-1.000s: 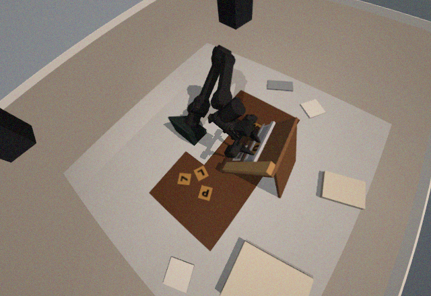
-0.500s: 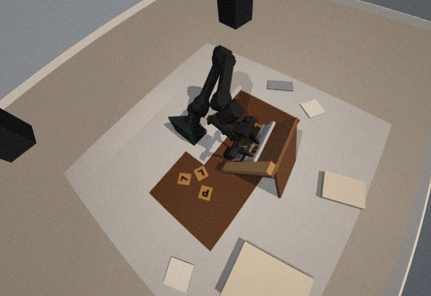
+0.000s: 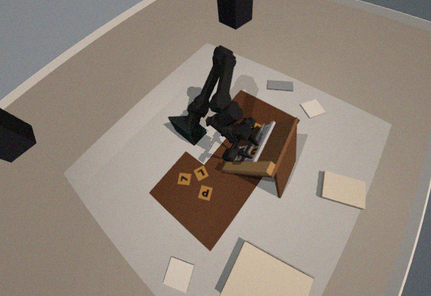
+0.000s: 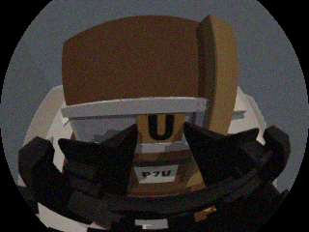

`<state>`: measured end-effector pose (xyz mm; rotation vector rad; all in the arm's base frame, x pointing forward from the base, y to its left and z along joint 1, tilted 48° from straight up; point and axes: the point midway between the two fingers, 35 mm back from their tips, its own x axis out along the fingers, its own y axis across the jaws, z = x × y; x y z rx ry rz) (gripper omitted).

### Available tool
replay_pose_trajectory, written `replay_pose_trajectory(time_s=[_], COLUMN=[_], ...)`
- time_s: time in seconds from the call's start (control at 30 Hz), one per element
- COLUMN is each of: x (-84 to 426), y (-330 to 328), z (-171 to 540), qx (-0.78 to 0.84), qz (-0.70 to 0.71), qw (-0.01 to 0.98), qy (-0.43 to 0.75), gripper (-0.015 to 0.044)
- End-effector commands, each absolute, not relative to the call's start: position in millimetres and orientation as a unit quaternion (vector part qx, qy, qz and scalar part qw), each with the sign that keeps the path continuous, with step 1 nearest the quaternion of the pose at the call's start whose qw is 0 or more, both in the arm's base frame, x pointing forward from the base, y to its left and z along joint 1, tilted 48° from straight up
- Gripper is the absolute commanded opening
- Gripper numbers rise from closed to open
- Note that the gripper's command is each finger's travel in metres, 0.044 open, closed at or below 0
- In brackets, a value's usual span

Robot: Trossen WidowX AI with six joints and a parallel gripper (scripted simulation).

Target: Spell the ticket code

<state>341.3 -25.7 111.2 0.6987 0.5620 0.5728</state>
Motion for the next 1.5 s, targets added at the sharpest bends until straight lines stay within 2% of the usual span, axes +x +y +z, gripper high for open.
replay_pose_trajectory(time_s=[0.0, 0.1, 0.47, 1.47], x=[343, 343, 339, 322], y=[-28, -29, -30, -45], z=[111, 110, 111, 114], qx=[0.331, 0.331, 0.331, 0.33], qz=[0.275, 0.275, 0.275, 0.275], qw=[0.863, 0.863, 0.863, 0.863], qy=[0.266, 0.266, 0.266, 0.267], gripper=[0.0, 0.0, 0.0289, 0.0295])
